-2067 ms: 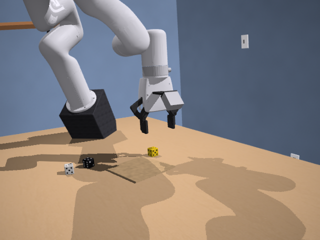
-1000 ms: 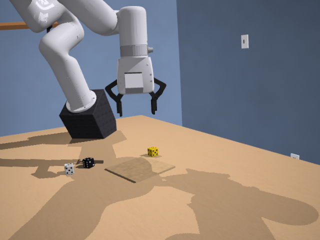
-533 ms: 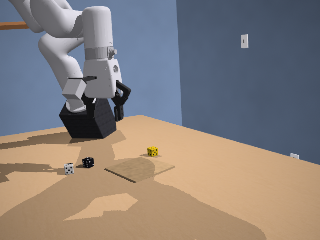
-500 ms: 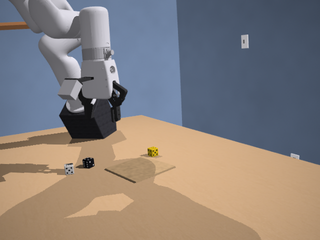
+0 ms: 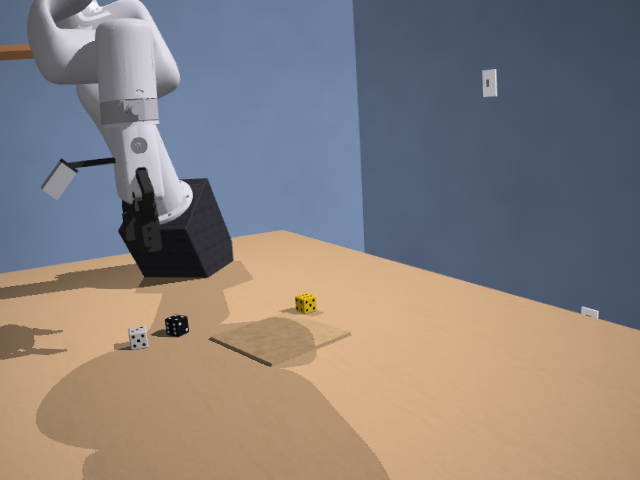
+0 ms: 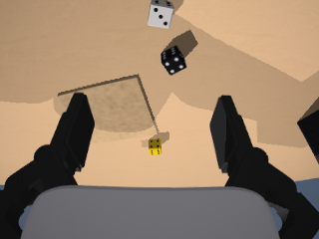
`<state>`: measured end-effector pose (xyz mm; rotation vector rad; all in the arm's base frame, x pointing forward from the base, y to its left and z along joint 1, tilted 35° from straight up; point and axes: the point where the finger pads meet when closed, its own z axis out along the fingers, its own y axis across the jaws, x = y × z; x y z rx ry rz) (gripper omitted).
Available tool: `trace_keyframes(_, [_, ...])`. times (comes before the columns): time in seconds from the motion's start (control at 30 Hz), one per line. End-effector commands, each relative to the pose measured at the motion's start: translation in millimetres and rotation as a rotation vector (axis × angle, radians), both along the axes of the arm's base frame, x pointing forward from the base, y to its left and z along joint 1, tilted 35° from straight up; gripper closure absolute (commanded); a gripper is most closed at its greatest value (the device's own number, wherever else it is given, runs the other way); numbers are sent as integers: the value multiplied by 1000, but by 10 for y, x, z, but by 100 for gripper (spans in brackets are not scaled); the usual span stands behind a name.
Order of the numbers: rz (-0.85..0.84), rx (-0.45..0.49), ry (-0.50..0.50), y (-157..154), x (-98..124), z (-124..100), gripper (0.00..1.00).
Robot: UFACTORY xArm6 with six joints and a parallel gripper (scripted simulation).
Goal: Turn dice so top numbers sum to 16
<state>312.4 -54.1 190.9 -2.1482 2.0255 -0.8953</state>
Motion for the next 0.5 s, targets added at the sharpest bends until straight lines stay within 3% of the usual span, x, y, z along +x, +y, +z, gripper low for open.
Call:
trace_keyframes(0.0, [-112,51,-72,-177,-82,53,0])
trace_keyframes(0.47, [-122,56,-78,-192,-89,55,0])
